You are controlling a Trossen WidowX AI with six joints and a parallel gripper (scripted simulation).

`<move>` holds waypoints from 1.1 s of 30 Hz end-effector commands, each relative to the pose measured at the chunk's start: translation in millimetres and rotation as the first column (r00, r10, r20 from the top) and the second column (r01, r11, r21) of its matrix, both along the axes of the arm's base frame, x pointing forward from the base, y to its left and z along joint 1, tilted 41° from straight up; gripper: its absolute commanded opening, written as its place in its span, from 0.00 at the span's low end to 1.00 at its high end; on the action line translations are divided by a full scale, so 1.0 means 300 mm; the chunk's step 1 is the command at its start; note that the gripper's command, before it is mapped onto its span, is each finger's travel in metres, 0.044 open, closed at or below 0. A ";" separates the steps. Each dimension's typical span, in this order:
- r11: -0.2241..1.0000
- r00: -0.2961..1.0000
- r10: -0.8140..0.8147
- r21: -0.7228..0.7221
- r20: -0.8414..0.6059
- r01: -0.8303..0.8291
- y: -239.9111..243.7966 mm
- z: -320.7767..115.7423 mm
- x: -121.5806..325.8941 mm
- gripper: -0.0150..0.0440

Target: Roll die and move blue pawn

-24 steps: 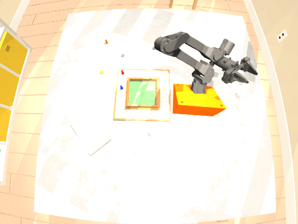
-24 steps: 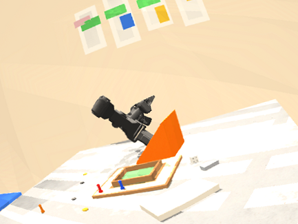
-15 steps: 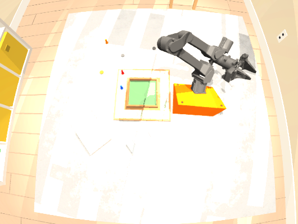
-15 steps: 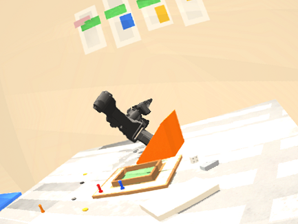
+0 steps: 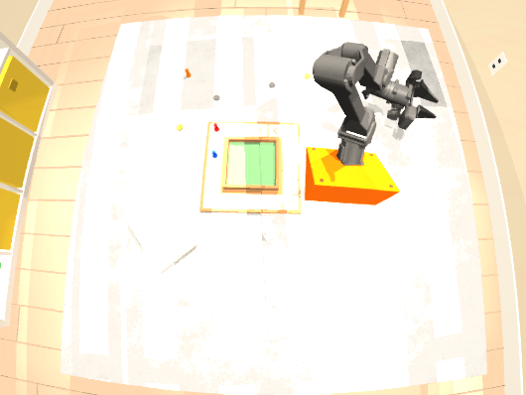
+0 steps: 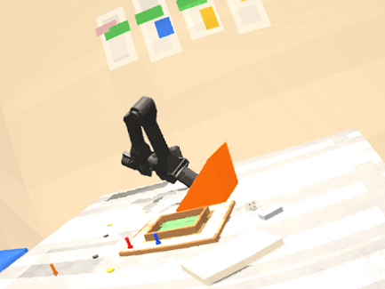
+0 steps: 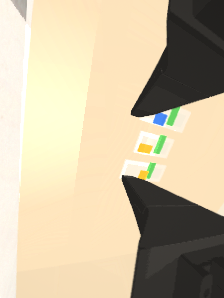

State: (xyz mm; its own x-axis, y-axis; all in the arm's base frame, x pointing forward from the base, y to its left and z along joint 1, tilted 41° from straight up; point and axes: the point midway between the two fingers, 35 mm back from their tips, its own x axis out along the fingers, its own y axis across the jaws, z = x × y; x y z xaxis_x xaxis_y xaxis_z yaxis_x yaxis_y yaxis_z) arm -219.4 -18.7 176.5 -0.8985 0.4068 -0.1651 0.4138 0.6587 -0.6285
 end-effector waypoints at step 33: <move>0.172 0.553 0.818 -0.847 -0.162 -0.502 -0.902 0.249 0.551 0.72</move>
